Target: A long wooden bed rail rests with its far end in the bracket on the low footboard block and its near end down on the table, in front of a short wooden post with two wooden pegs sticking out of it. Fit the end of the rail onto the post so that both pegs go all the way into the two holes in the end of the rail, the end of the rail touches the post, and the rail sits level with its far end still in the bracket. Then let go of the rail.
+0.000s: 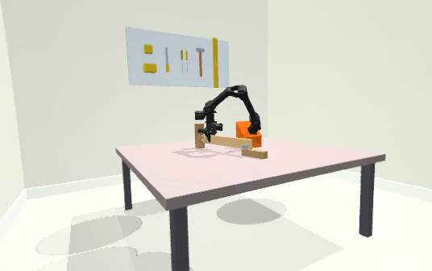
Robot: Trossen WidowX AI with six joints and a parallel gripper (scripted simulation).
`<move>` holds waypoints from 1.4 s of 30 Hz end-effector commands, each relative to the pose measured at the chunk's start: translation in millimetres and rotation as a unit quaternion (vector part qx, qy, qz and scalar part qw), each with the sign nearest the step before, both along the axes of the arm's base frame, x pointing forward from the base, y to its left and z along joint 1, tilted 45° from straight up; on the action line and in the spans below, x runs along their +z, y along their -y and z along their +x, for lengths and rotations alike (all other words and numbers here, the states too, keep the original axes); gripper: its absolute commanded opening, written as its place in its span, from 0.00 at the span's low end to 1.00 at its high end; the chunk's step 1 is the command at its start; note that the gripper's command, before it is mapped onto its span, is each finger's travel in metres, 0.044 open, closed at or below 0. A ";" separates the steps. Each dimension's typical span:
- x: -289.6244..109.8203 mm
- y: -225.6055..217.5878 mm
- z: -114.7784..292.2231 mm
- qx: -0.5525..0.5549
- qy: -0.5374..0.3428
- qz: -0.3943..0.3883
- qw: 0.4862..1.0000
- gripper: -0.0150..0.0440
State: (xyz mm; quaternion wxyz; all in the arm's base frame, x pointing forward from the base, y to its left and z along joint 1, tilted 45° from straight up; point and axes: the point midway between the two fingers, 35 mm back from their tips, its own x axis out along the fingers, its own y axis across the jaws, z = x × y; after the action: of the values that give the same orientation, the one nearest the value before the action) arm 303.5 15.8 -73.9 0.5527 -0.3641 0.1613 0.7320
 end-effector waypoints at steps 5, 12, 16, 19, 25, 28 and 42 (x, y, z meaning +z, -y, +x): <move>-0.9 4.0 3.3 -0.001 0.004 -0.002 1.000 0.25; -1.9 5.6 4.1 -0.001 0.004 -0.002 1.000 0.25; -2.6 6.5 4.6 -0.001 0.004 -0.002 1.000 0.25; -3.3 7.1 4.9 -0.001 0.004 -0.002 1.000 0.25; -4.7 8.1 5.6 -0.001 0.004 -0.002 1.000 0.25; -5.4 8.6 5.9 -0.001 0.004 -0.002 1.000 0.25; -8.1 11.6 7.6 -0.001 0.004 -0.002 1.000 0.25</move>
State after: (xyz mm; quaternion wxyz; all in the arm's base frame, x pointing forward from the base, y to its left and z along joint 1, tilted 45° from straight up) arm 308.0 7.4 -82.1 0.5525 -0.3644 0.1614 0.7321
